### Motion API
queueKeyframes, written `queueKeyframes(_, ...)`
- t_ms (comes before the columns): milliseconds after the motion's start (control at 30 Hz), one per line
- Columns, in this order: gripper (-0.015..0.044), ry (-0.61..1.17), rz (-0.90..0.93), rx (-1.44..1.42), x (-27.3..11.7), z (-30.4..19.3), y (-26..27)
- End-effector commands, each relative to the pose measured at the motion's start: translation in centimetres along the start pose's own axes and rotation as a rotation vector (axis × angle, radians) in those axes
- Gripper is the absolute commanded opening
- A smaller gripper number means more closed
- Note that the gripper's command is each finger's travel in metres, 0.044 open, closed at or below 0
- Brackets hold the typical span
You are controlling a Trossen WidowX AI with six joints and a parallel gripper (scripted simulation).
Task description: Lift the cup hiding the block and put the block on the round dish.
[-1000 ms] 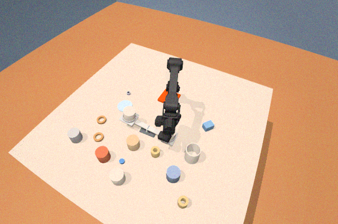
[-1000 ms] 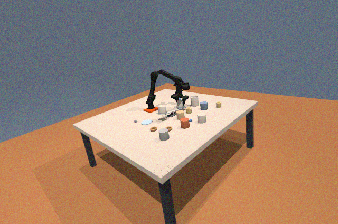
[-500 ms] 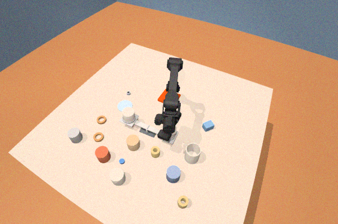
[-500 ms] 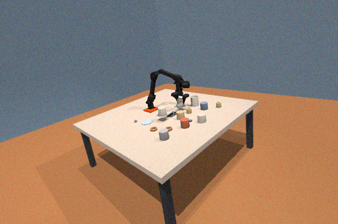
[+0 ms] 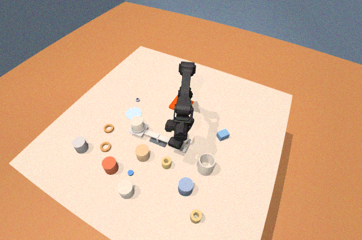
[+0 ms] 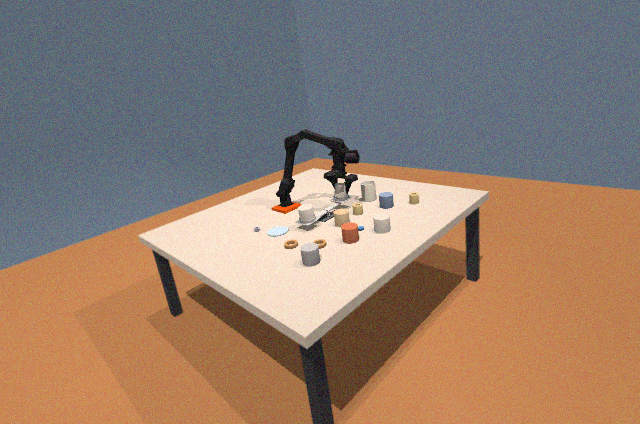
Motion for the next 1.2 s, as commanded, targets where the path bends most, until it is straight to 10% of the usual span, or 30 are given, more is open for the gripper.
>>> queueKeyframes(0, 0.0000, 0.012, 0.016, -0.004, -0.9, -0.3, 0.3)
queueKeyframes(1167, 0.0000, 0.012, 0.016, -0.004, -5.5, -0.2, 0.1)
Point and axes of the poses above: the point midway between the two fingers, 35 mm back from their tips, its own x axis out along the fingers, its own y axis across the jaws, z = x × y, the point moved 2 cm from there along -x, back along the fingers, and after that the axes turned 4 degrees about x, right-handed, at the moved point
